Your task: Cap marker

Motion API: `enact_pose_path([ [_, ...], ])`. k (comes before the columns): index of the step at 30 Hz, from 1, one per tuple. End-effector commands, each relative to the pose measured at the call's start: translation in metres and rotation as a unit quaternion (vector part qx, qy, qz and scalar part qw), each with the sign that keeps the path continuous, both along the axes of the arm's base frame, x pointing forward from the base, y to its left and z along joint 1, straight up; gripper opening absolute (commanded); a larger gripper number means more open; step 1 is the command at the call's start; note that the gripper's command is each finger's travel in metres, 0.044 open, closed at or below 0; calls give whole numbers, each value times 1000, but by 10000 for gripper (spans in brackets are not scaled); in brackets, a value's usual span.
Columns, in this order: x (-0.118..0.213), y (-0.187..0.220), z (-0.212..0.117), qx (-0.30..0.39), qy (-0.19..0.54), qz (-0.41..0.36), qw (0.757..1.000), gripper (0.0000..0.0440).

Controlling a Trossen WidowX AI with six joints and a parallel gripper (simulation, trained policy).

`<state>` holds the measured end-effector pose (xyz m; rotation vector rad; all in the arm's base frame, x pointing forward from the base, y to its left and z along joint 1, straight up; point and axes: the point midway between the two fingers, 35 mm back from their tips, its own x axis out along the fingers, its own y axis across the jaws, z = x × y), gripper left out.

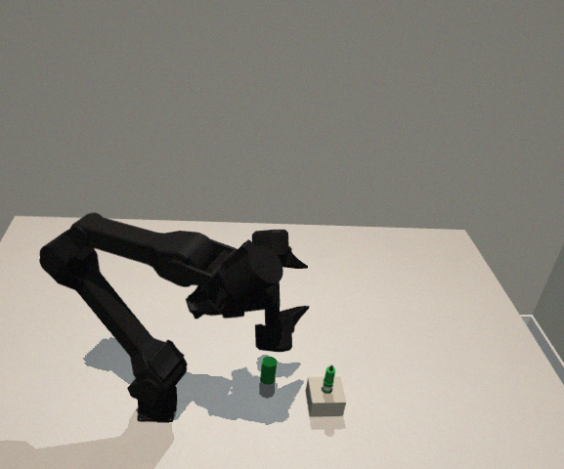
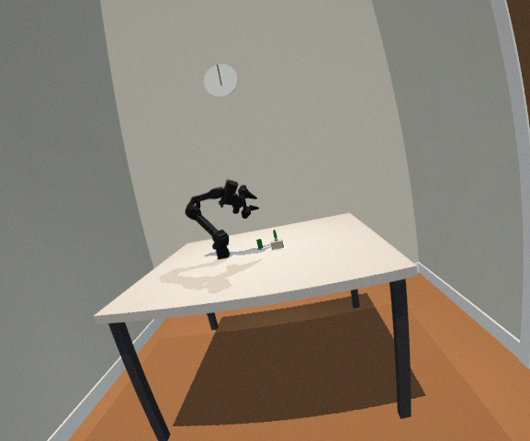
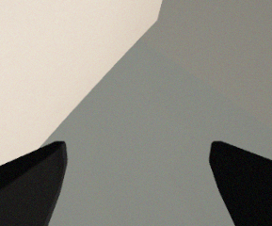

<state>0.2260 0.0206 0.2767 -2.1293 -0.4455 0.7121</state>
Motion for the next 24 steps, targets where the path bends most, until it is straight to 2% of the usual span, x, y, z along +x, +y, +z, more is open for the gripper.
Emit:
enact_pose_path([
  [1, 2, -3, -4, -8, 18, -4, 1000, 311],
  [24, 4, -10, -29, -44, 113, -9, 993, 311],
])
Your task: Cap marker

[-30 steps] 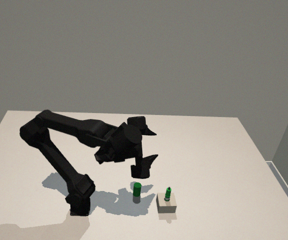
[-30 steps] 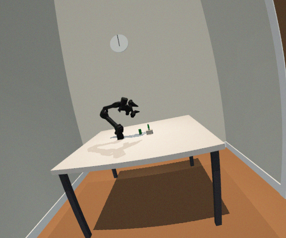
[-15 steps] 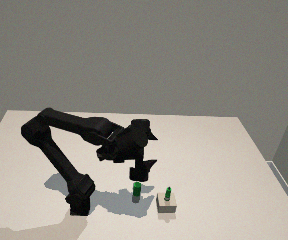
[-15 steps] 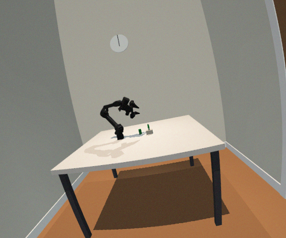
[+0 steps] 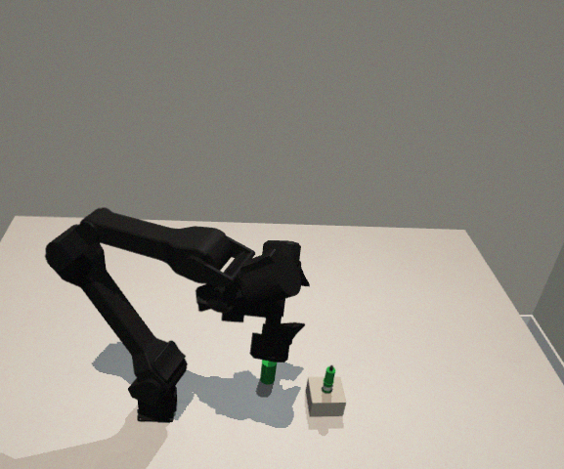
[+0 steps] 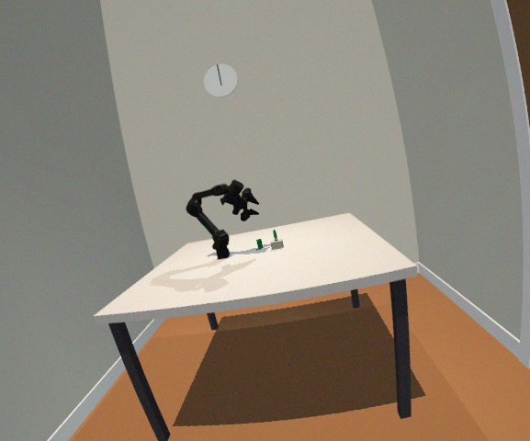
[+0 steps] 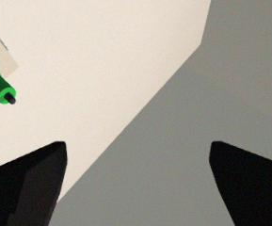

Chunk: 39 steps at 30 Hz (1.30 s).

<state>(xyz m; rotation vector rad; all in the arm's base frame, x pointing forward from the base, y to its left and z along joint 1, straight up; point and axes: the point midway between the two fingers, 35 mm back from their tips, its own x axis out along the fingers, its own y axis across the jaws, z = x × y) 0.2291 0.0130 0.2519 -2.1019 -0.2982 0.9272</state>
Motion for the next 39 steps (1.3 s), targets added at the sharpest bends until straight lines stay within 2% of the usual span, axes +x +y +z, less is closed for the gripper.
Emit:
enact_pose_path([
  [1, 1, -2, -5, -10, 20, 0, 1000, 311],
  [39, 5, -12, -50, -81, 175, 26, 981, 311],
])
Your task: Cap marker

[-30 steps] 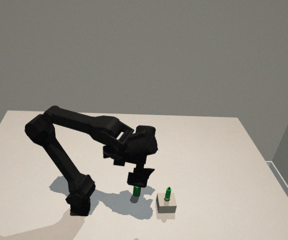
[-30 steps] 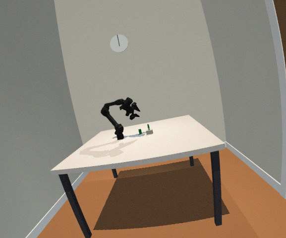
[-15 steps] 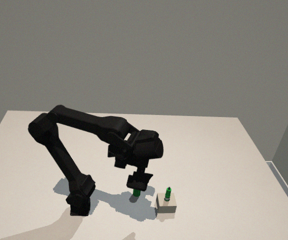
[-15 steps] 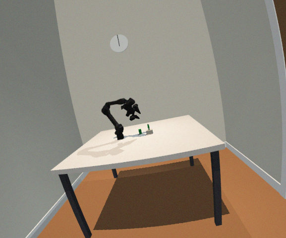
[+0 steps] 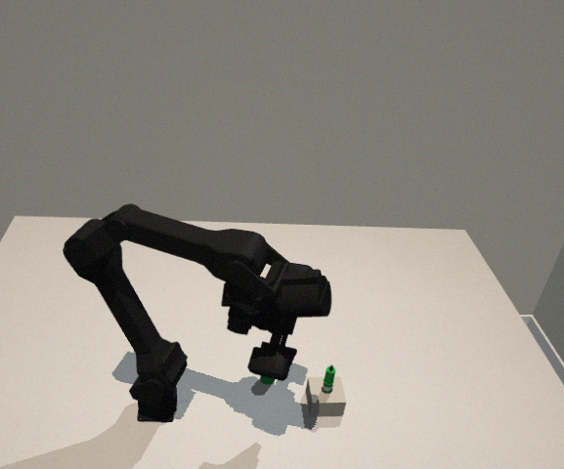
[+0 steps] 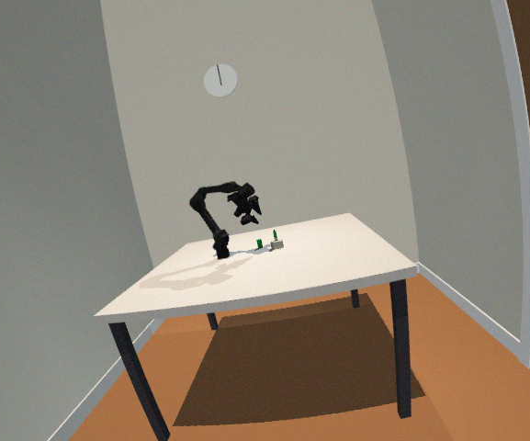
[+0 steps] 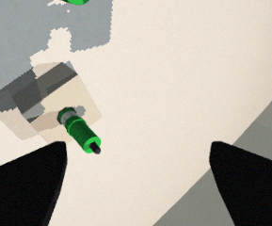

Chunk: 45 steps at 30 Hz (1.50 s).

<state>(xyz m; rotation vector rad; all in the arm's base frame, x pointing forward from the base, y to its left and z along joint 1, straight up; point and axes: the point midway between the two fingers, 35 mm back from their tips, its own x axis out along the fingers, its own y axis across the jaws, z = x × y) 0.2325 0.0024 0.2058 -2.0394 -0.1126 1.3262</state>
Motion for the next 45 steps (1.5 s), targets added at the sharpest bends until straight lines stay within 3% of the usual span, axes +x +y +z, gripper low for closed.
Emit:
enact_pose_path([
  [1, 1, -2, -5, -11, 19, 6, 1000, 311],
  [45, 6, -5, -50, -102, 160, 67, 980, 315],
])
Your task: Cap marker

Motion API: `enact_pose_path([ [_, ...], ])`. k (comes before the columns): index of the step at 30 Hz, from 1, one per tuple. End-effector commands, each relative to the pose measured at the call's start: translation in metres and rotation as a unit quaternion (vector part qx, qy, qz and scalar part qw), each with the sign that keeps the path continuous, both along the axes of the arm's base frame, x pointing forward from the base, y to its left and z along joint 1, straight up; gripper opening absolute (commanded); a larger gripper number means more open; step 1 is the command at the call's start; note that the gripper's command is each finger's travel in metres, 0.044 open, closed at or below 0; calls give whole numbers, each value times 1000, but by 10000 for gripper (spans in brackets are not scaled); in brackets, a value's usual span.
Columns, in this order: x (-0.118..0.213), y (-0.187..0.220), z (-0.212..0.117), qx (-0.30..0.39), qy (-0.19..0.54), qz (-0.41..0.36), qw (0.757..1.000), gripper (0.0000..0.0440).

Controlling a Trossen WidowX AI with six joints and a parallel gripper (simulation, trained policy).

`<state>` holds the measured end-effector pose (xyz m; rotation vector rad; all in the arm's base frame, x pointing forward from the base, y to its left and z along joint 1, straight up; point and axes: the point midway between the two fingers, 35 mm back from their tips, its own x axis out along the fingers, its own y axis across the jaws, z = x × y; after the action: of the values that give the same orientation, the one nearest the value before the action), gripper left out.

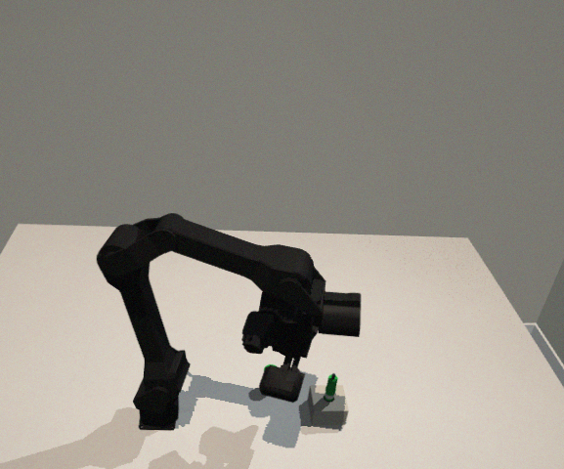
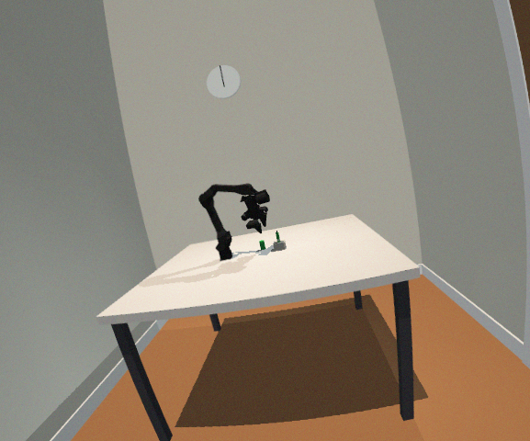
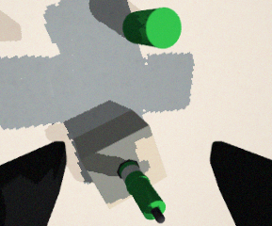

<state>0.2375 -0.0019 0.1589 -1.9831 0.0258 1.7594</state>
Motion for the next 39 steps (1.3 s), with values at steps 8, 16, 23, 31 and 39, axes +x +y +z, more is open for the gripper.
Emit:
enact_pose_path([
  [8, 2, 1, -10, -25, 29, 23, 999, 316],
  [16, 3, 4, -16, -39, 44, 40, 997, 316],
  [23, 3, 8, -21, -52, 55, 56, 996, 316],
  [31, 4, 13, -27, -65, 65, 76, 993, 315],
  [39, 5, 18, -31, -78, 73, 98, 989, 314],
])
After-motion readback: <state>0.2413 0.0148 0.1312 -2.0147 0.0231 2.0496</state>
